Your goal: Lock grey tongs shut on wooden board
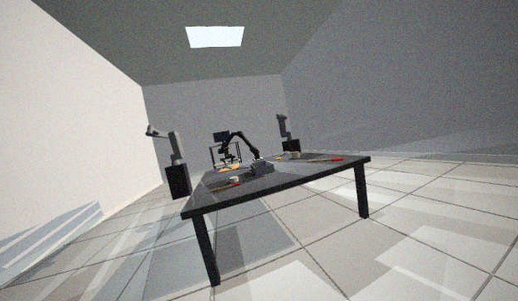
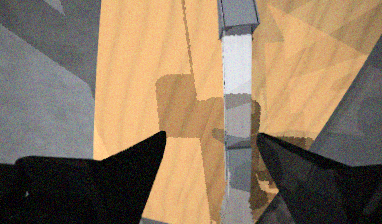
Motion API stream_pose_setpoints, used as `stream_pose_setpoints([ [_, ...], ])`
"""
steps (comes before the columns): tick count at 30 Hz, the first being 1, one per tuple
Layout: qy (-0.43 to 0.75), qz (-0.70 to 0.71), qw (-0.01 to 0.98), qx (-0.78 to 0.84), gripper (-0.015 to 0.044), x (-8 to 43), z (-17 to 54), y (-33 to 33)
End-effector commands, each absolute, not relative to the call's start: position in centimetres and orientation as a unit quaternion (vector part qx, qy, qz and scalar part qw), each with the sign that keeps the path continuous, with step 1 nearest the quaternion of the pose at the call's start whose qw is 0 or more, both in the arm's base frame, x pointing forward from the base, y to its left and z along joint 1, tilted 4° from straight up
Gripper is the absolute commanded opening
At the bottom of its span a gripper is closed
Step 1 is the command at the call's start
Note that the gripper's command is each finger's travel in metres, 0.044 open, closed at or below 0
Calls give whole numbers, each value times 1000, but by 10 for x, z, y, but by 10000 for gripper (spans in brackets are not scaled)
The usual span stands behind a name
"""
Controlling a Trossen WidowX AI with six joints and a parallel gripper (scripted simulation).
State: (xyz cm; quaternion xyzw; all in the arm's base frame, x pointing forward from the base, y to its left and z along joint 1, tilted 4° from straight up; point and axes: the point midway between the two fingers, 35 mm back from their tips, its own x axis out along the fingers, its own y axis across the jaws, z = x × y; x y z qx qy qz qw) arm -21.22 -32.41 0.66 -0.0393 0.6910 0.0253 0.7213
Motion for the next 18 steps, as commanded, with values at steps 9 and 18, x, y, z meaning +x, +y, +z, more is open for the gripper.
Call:
stream_pose_setpoints([
  [9, 691, 26, 721, -41, 440, -162, 43, -316],
  [18, 686, 25, 726, -37, 440, -73, 94, -274],
])
